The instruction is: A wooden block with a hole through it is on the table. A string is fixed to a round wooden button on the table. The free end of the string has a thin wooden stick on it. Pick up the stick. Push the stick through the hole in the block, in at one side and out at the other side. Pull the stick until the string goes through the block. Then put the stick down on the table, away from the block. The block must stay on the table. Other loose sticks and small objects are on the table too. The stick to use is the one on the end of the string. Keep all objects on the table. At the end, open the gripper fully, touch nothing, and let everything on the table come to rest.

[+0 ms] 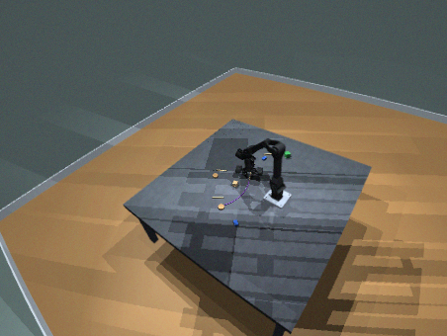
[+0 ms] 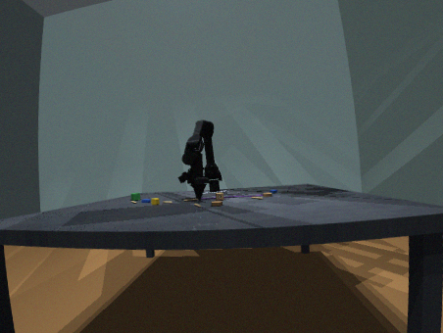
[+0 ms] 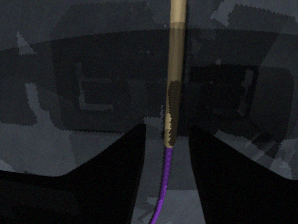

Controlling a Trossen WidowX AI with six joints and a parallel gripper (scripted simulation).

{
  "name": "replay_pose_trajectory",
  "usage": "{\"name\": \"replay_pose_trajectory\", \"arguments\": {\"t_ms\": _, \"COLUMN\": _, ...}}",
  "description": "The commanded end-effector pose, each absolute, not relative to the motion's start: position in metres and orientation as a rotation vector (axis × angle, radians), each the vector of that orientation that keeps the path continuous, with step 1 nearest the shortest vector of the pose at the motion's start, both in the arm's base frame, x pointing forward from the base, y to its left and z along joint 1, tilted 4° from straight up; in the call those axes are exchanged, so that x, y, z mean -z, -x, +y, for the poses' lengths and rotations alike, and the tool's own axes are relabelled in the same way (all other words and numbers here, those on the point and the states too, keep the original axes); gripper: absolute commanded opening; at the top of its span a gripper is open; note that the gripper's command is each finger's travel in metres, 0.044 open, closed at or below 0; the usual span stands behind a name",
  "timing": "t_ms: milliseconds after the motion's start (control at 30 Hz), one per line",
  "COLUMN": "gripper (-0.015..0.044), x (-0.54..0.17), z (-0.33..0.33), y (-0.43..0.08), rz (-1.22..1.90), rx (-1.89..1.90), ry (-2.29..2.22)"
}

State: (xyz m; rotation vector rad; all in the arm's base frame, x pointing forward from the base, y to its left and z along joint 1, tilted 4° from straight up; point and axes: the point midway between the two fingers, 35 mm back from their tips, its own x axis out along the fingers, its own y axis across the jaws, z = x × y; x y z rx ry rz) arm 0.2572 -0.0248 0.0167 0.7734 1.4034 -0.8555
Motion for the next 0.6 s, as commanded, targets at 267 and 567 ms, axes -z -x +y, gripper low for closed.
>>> {"name": "replay_pose_trajectory", "arguments": {"t_ms": 267, "gripper": 0.0000, "x": -0.0160, "z": -0.0248, "y": -0.2567, "rz": 1.405, "rx": 0.856, "ry": -0.773}}
{"name": "replay_pose_trajectory", "arguments": {"t_ms": 567, "gripper": 0.0000, "x": -0.0191, "z": -0.0247, "y": -0.2572, "rz": 1.405, "rx": 0.856, "ry": -0.773}}
